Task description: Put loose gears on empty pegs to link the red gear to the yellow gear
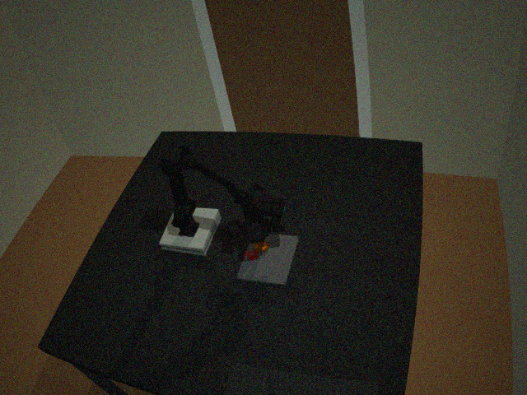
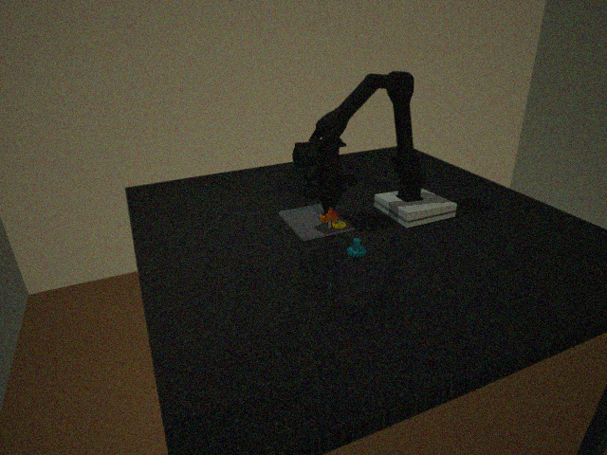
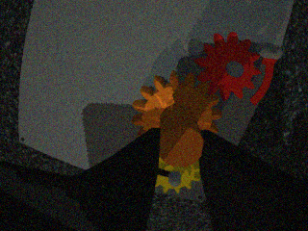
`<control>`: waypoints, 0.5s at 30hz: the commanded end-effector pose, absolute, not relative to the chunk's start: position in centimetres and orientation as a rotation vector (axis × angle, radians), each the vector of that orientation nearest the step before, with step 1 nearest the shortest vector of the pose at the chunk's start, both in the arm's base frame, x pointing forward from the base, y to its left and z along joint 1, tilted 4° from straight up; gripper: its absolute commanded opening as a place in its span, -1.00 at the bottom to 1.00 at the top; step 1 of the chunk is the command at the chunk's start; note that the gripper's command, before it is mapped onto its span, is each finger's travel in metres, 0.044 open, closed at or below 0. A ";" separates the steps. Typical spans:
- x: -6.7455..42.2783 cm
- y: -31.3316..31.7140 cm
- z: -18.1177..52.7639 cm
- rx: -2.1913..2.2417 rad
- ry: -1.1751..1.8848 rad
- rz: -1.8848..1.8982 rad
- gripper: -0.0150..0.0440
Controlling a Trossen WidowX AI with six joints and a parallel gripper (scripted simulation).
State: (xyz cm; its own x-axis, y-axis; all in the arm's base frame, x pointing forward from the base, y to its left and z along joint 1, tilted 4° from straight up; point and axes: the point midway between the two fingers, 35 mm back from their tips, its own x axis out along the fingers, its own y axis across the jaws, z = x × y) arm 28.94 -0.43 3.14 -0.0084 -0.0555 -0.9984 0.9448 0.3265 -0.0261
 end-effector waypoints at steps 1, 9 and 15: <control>29.0 -0.4 3.0 0.861 1.345 -0.947 -0.49; 28.8 -0.5 2.8 0.725 1.407 -0.813 -0.49; 28.9 -0.6 2.7 0.682 1.424 -0.771 -0.49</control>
State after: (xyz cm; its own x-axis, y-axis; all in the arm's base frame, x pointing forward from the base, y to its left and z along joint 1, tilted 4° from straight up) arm 28.86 -0.50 2.77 -0.0076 -0.0568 -0.9984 0.8187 0.5729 -0.0389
